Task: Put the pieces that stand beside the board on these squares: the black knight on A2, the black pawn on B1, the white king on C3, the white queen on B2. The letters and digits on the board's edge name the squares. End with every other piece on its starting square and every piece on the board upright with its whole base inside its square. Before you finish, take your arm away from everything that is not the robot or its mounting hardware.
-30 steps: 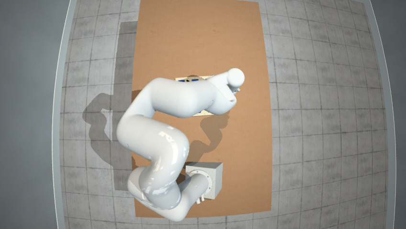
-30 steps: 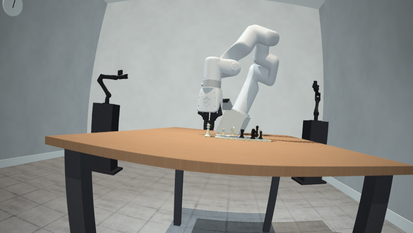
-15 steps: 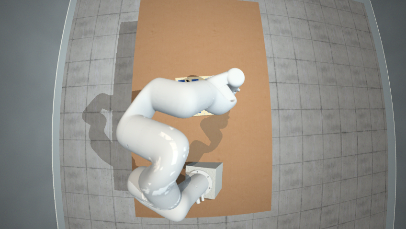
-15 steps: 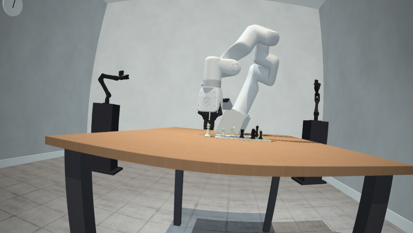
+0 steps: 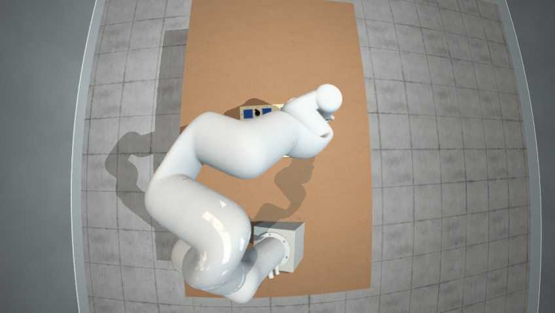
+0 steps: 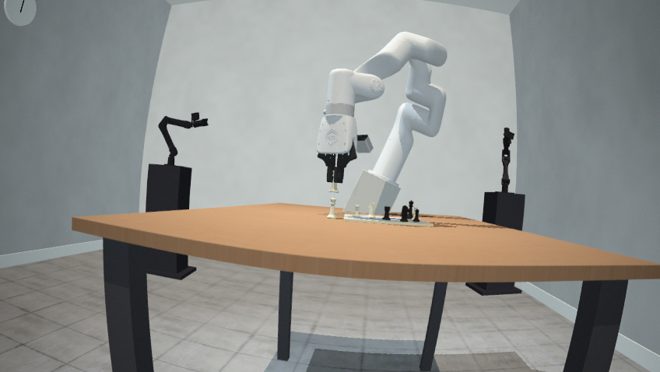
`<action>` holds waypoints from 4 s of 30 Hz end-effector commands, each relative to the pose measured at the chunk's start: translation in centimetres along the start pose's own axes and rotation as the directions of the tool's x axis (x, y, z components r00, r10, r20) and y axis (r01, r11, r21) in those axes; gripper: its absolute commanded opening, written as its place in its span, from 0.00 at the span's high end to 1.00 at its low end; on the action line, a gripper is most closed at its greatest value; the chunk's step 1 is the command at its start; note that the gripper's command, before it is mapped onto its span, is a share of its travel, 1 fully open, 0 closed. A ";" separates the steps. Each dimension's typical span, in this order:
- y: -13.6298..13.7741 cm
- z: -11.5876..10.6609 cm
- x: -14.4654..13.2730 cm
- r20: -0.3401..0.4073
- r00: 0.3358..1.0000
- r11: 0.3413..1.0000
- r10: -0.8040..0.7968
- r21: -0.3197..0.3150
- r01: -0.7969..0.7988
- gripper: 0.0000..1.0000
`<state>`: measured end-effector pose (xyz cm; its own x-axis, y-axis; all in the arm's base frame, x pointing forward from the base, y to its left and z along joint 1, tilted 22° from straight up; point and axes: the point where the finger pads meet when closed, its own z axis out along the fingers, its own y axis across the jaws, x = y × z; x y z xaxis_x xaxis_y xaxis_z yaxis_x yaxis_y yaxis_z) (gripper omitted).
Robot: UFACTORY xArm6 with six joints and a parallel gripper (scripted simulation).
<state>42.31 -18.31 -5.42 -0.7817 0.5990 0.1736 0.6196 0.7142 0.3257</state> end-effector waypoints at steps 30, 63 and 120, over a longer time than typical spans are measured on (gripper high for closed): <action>7.2 -4.2 4.1 -0.006 0.803 0.803 -0.596 0.005 0.596 1.00; 11.8 -3.6 8.0 0.001 0.188 0.188 -0.982 0.000 0.982 1.00; 11.8 5.2 8.0 0.001 0.188 0.188 -0.982 0.000 0.982 1.00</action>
<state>43.59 -3.17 -5.17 -0.7561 -0.5886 -0.2862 -0.6509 0.7221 0.2344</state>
